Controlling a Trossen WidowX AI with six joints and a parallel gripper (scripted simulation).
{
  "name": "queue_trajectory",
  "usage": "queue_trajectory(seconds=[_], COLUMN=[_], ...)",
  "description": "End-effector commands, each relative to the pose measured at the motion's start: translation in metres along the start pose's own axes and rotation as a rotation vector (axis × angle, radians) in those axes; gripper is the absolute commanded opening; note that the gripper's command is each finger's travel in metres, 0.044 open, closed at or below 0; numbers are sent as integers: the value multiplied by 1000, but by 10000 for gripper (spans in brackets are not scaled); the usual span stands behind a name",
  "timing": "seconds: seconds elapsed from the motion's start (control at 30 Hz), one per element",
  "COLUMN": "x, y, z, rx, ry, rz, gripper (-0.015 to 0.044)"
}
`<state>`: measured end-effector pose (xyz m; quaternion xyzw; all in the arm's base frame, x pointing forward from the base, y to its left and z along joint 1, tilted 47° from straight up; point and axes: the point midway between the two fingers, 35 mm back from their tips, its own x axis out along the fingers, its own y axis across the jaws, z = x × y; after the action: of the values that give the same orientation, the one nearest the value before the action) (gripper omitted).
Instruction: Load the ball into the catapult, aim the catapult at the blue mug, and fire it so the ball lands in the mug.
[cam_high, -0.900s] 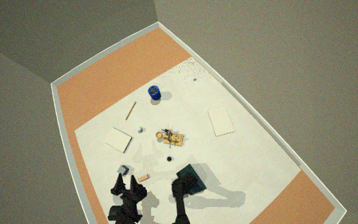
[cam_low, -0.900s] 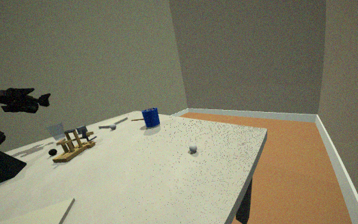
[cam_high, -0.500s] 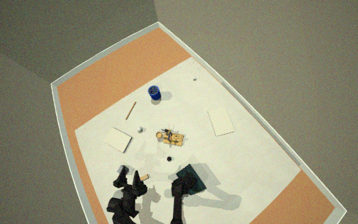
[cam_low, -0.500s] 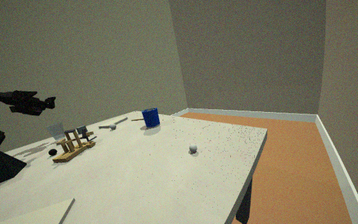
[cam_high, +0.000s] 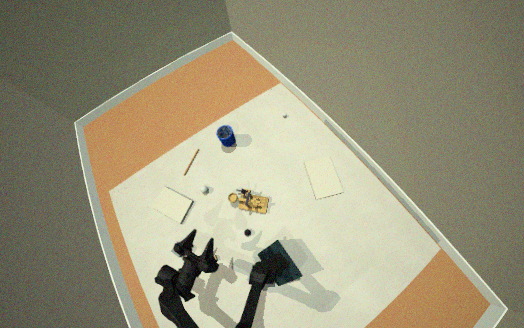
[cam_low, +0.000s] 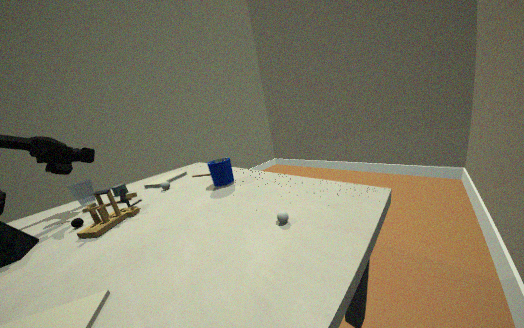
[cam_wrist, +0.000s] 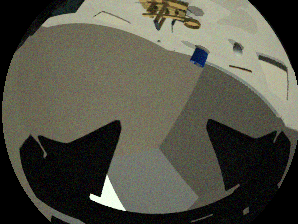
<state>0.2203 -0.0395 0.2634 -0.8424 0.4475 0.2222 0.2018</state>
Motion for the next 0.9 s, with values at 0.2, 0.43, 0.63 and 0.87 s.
queue_trajectory(seconds=[0.2, 0.43, 0.63, 0.87], x=[34, 57, 77, 100], y=[-4, -3, 0, 5], z=[22, 35, 50, 67], rx=[48, 97, 153, 233], ry=[-172, -284, -407, -547], rz=[137, 228, 313, 404], gripper=[440, 440, 440, 440])
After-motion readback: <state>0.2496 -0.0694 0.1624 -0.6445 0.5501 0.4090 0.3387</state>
